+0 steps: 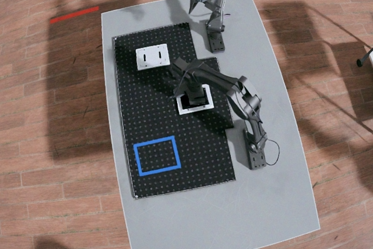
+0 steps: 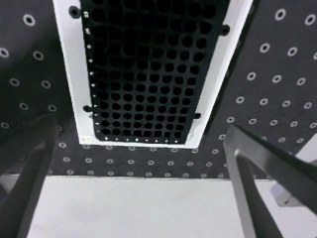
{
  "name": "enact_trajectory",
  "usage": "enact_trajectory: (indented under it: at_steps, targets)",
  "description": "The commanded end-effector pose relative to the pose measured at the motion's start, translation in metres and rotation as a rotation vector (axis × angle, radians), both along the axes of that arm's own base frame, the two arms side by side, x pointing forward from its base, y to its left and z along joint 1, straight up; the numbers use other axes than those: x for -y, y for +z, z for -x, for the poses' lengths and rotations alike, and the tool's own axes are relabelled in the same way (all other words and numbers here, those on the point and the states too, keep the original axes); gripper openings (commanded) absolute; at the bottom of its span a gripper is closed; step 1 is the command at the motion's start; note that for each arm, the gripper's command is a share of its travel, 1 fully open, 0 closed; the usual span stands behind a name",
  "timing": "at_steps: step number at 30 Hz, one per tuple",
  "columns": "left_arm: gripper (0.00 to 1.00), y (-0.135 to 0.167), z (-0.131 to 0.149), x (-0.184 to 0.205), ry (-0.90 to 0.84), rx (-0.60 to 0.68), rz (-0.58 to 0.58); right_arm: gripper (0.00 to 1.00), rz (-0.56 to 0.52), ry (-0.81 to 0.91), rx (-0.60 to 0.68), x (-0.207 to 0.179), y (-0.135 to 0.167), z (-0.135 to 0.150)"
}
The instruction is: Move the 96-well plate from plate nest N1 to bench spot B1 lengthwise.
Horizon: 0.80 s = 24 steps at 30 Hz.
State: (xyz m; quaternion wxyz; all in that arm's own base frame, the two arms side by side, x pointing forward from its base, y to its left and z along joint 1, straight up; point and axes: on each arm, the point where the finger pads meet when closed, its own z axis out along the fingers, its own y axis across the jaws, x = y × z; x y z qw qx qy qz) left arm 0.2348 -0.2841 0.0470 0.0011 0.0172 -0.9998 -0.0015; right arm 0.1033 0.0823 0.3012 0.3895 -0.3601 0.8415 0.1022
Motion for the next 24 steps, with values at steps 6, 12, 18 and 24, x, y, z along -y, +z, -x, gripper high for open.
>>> enact_trajectory:
  at_steps: [6,12,18,24]
  targets:
    - [1.00,0.0053,-0.0040,0.0030,0.006,0.012,0.014,1.00,-0.030,-0.037,0.020,0.0101,0.0106,-0.0025]
    - [1.00,0.0053,-0.0040,0.0030,0.006,0.012,0.014,1.00,-0.030,-0.053,0.020,0.0119,0.0107,-0.0036]
    - [1.00,0.0053,-0.0040,0.0030,0.006,0.012,0.014,1.00,-0.030,-0.067,0.020,0.0133,0.0107,-0.0046]
    - [1.00,0.0053,-0.0040,0.0030,0.006,0.012,0.014,1.00,-0.029,-0.083,0.021,0.0150,0.0107,-0.0057]
